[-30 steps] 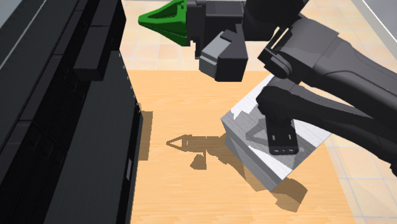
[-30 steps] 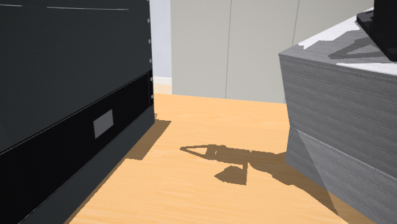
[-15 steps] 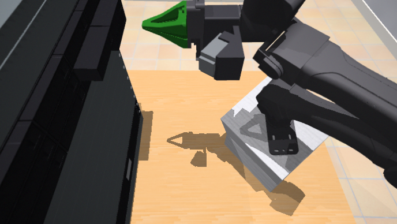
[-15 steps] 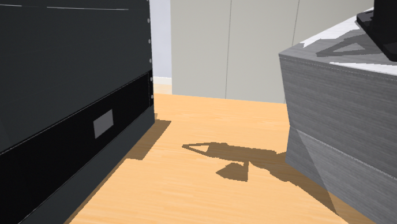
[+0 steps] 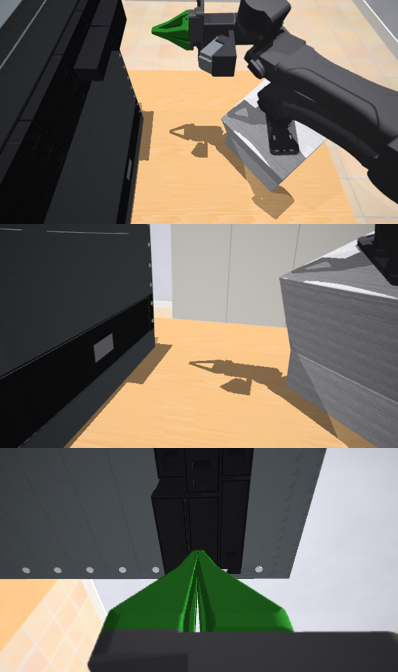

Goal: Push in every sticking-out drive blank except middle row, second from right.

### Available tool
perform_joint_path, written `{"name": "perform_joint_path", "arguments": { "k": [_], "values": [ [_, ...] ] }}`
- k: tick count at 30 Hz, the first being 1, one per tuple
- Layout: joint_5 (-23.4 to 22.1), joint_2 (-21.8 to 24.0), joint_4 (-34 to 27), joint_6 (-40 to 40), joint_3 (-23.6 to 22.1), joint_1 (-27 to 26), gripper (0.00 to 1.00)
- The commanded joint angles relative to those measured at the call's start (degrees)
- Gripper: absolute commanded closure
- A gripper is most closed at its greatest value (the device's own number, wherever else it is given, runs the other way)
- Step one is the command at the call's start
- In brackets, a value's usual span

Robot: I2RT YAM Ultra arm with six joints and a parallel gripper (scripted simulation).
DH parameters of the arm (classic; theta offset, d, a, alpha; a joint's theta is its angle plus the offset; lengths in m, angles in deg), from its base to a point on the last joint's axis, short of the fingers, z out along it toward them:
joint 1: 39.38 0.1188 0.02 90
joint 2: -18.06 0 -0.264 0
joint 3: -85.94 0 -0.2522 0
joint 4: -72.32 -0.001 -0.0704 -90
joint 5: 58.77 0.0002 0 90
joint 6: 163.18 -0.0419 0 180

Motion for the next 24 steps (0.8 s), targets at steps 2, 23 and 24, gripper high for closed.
{"name": "perform_joint_path", "arguments": {
  "k": [2, 23, 24],
  "values": [
    [-2.8, -5.0, 11.6, -2.2, -3.2, -2.4, 1.00],
    [-6.7, -28.5, 43.1, -5.8, -8.1, -6.3, 1.00],
    [-6.7, -28.5, 43.1, -5.8, -8.1, -6.3, 1.00]
  ]
}}
